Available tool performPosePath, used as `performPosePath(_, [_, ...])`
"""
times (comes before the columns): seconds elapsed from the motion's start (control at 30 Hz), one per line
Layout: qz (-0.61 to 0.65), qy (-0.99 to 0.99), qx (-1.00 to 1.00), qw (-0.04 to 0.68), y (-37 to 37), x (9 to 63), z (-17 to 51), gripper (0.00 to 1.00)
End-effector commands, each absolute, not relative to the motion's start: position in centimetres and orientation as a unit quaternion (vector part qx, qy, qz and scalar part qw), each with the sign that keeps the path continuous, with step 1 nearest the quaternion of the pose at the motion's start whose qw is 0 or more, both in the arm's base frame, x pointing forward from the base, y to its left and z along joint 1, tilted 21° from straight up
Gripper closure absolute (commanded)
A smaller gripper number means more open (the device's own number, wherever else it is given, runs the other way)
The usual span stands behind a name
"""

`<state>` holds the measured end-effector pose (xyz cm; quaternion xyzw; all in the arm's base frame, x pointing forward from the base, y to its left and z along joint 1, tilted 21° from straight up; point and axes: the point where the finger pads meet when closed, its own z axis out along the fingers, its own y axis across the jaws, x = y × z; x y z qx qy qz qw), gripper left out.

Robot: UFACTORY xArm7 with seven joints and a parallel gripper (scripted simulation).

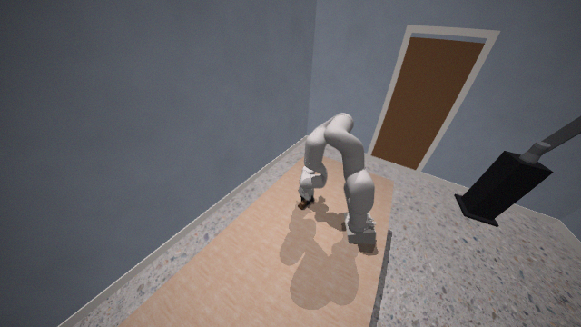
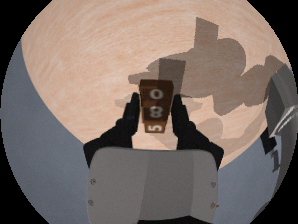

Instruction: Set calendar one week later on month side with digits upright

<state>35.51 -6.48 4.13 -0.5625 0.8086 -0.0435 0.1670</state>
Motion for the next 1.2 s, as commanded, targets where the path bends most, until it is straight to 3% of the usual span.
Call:
performPosePath(0.0, [-0.046,0.807,-0.562,0.174,-6.52,35.63,4.09,0.53])
performPosePath(1.07, [-0.046,0.807,-0.562,0.174,-6.52,35.63,4.09,0.53])
performPosePath(1.1, [-0.046,0.807,-0.562,0.174,-6.52,35.63,4.09,0.73])
performPosePath(1.17, [-0.046,0.807,-0.562,0.174,-6.52,35.63,4.09,0.73])
